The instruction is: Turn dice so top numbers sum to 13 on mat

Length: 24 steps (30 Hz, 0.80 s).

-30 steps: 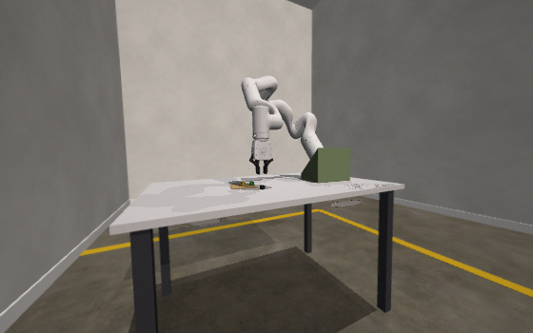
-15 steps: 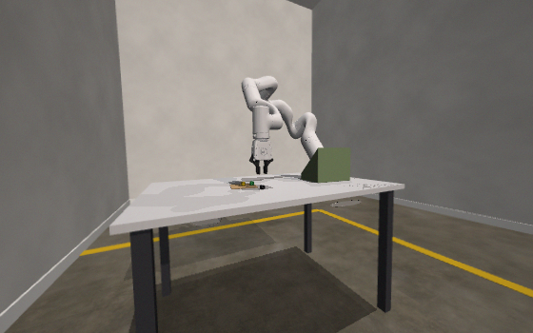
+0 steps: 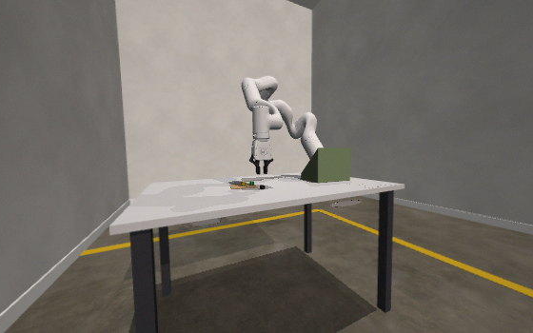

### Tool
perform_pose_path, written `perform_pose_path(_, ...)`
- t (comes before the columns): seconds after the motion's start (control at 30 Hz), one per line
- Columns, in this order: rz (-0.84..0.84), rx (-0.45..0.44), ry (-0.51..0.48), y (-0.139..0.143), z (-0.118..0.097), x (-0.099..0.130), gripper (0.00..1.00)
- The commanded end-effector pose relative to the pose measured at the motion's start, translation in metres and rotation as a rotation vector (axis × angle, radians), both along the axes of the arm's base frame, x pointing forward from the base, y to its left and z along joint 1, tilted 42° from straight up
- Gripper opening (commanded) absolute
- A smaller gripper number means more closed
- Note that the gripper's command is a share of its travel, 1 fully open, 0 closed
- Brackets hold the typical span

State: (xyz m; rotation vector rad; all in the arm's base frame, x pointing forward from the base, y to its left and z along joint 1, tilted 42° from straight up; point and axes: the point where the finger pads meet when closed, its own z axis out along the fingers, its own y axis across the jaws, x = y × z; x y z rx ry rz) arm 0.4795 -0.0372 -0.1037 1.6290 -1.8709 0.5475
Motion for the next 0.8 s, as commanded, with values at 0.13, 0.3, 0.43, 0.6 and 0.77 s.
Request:
perform_pose_path(0.13, 0.000, 0.000, -0.001, -0.001, -0.001, 0.001, 0.36)
perform_pose_path(0.3, 0.000, 0.000, -0.001, -0.003, -0.003, 0.000, 0.36)
perform_pose_path(0.43, 0.000, 0.000, -0.001, -0.005, -0.006, 0.000, 0.36)
perform_pose_path(0.6, 0.000, 0.000, -0.001, -0.009, -0.011, -0.001, 0.36)
perform_pose_path(0.77, 0.000, 0.000, -0.001, -0.013, -0.015, -0.002, 0.36)
